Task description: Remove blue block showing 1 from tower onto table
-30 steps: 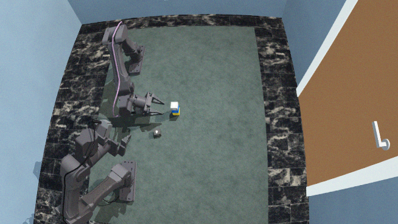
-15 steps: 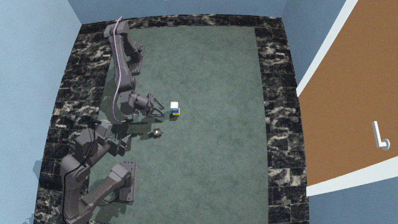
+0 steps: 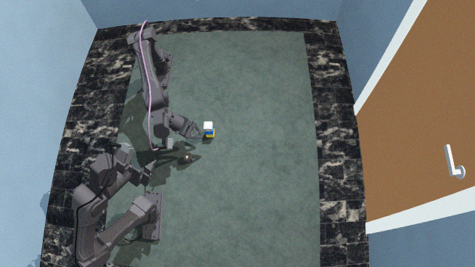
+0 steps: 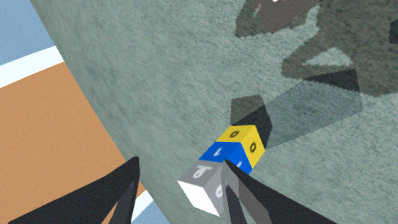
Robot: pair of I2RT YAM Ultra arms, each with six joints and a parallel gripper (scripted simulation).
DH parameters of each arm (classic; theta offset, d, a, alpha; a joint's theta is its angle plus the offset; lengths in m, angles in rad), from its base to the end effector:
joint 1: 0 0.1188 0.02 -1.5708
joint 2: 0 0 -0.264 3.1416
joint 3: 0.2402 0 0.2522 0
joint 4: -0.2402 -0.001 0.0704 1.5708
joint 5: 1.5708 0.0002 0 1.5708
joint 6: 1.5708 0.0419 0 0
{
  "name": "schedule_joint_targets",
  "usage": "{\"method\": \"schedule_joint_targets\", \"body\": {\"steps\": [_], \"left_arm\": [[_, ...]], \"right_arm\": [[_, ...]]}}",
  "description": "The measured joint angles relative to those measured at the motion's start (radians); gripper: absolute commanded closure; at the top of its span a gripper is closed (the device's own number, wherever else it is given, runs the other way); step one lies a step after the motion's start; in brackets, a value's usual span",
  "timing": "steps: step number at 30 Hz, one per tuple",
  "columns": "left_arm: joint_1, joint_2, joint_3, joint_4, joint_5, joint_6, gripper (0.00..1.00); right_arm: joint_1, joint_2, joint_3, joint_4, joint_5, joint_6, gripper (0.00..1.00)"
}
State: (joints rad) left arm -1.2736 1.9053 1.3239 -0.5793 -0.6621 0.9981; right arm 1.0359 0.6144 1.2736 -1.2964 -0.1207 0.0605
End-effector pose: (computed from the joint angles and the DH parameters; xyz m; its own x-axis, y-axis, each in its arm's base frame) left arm 0.1384 -0.3607 0.1888 0.4280 0.8663 0.2578 0.5955 -0.4848 0.6406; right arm 0.0208 0.0470 0.4017 -0.3574 -0.4853 -0.7980 -0.8834 0.4530 0.1201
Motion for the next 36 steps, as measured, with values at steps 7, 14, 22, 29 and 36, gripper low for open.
{"method": "schedule_joint_targets", "body": {"steps": [7,14,22,29,36], "left_arm": [[0.031,0.023,0.068,-0.093,0.075,-0.227,0.45],[0.081,0.049,0.152,-0.19,0.157,-0.48,0.45],[0.119,0.073,0.229,-0.292,0.242,-0.739,0.45],[0.167,0.101,0.309,-0.385,0.325,-0.987,0.45],[0.208,0.12,0.381,-0.469,0.401,-1.221,0.45]], "right_arm": [[0.0,0.0,0.0,0.0,0.0,0.0,0.0],[0.0,0.0,0.0,0.0,0.0,0.0,0.0],[0.0,0.0,0.0,0.0,0.0,0.0,0.0],[0.0,0.0,0.0,0.0,0.0,0.0,0.0],[0.0,0.0,0.0,0.0,0.0,0.0,0.0]]}}
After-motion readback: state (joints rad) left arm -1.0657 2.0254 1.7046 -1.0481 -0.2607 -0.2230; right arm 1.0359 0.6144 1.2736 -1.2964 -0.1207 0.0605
